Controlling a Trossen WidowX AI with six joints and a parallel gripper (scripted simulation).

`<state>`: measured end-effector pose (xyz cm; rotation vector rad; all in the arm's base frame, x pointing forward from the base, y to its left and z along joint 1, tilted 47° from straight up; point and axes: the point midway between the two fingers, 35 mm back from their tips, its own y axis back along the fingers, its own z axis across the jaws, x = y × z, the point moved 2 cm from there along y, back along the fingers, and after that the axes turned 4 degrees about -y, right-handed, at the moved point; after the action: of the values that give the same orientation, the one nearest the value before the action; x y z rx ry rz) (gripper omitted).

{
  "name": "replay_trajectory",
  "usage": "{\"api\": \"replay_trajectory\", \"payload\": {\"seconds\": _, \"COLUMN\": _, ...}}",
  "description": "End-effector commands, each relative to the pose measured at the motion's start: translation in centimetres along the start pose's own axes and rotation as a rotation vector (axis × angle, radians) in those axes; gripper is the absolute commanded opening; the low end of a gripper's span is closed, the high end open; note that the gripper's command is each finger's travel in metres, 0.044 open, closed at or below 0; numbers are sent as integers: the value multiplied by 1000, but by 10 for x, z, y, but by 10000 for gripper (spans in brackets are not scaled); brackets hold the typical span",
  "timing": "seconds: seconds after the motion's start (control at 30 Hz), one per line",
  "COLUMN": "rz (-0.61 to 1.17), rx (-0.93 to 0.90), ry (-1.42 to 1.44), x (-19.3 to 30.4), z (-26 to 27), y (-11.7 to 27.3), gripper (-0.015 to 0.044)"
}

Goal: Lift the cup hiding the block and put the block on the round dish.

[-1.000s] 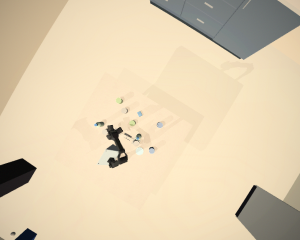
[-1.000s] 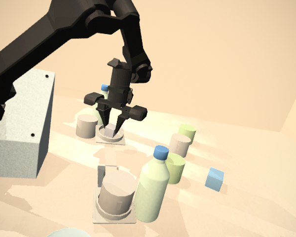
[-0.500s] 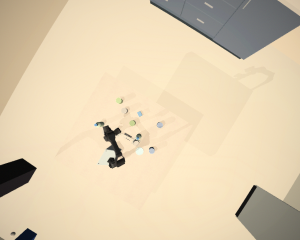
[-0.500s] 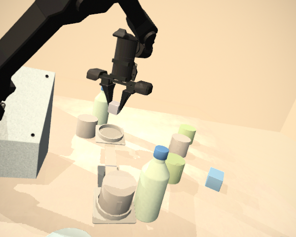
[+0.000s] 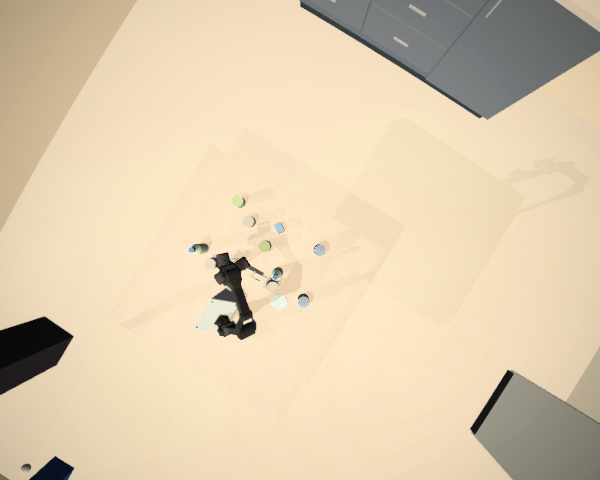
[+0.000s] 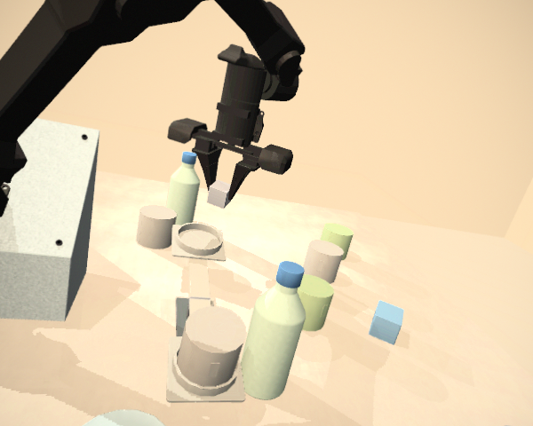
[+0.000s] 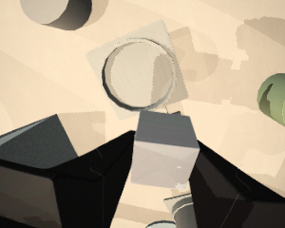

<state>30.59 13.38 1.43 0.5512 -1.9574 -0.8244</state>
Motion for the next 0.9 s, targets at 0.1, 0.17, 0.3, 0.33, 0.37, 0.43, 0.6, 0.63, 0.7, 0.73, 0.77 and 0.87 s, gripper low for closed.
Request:
{"api": "replay_trajectory", "payload": {"seconds": 0.1, "rz": -19, "rx": -11, "ry": 7, "x": 21, "z": -19, "y": -4, "gripper": 0}}
{"api": "replay_trajectory", "payload": {"seconds": 0.17, "rz": -25, "rx": -13, "ry": 6, "x": 26, "z": -24, "y": -5, "gripper": 0}}
{"api": "replay_trajectory", "payload": {"seconds": 0.3, "rz": -37, "rx": -16, "ry": 6, "x": 38, "z": -34, "y": -8, "gripper": 0}}
{"api": "replay_trajectory", "payload": {"seconds": 0.33, "rz": -41, "rx": -15, "ry": 6, "x": 43, "z": -38, "y": -9, "gripper": 0}}
{"api": "replay_trajectory", "payload": {"seconds": 0.37, "rz": -45, "rx": -15, "ry": 7, "x": 47, "z": -41, "y": -10, "gripper": 0}}
{"api": "replay_trajectory", "payload": {"seconds": 0.43, "rz": -51, "rx": -13, "ry": 7, "x": 56, "z": -48, "y": -12, "gripper": 0}}
{"api": "replay_trajectory", "payload": {"seconds": 0.6, "rz": -65, "rx": -7, "ry": 6, "x": 81, "z": -64, "y": -17, "gripper": 0}}
{"api": "replay_trajectory", "payload": {"seconds": 0.63, "rz": -69, "rx": -6, "ry": 3, "x": 87, "z": -67, "y": -19, "gripper": 0}}
{"api": "replay_trajectory", "payload": {"seconds": 0.7, "rz": -75, "rx": -4, "ry": -2, "x": 99, "z": -74, "y": -22, "gripper": 0}}
{"api": "replay_trajectory", "payload": {"seconds": 0.73, "rz": -78, "rx": -2, "ry": -5, "x": 105, "z": -77, "y": -23, "gripper": 0}}
{"api": "replay_trajectory", "payload": {"seconds": 0.77, "rz": -80, "rx": 0, "ry": -8, "x": 111, "z": -80, "y": -25, "gripper": 0}}
{"api": "replay_trajectory", "payload": {"seconds": 0.87, "rz": -86, "rx": 6, "ry": -17, "x": 130, "z": -89, "y": -29, "gripper": 0}}
